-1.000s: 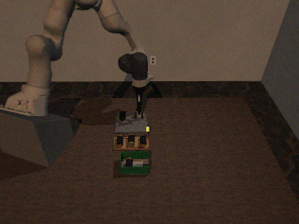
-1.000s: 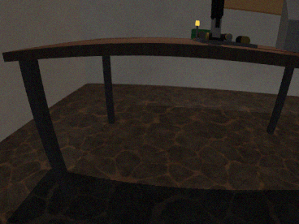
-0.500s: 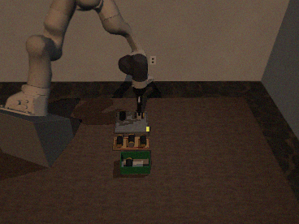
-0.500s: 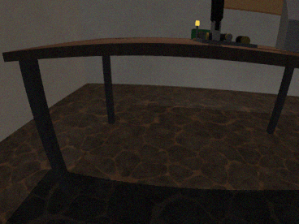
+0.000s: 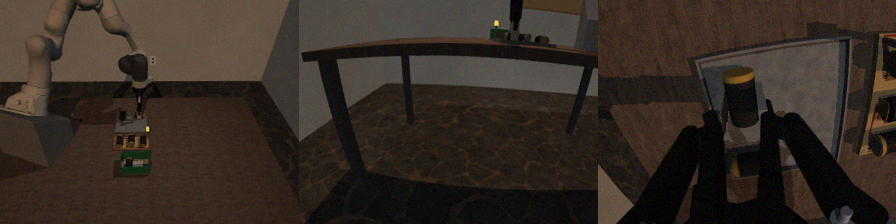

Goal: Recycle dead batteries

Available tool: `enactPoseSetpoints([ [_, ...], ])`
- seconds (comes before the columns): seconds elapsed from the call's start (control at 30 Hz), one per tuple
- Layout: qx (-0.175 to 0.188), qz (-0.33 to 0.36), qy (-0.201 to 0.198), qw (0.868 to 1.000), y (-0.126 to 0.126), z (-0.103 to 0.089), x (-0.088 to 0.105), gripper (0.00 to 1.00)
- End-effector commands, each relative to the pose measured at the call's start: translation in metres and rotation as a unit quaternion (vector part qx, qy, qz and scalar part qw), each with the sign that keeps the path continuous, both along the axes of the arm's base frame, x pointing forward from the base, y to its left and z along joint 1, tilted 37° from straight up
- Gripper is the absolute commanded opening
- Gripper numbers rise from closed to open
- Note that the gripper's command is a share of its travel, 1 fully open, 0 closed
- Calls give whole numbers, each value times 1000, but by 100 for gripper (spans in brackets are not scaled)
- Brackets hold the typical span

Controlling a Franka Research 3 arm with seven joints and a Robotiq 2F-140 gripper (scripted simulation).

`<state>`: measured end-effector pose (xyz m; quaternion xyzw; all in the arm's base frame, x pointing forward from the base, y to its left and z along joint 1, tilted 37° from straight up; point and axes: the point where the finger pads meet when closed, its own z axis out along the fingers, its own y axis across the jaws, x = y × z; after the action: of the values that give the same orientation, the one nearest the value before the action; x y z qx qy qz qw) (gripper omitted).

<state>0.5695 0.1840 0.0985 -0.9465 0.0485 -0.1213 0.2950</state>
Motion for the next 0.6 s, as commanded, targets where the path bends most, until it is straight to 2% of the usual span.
enactPoseSetpoints([
  [0.0, 0, 2, -2, 1000, 2, 0, 0, 16],
  [0.57, 0, 2, -2, 1000, 1, 1, 0, 16],
])
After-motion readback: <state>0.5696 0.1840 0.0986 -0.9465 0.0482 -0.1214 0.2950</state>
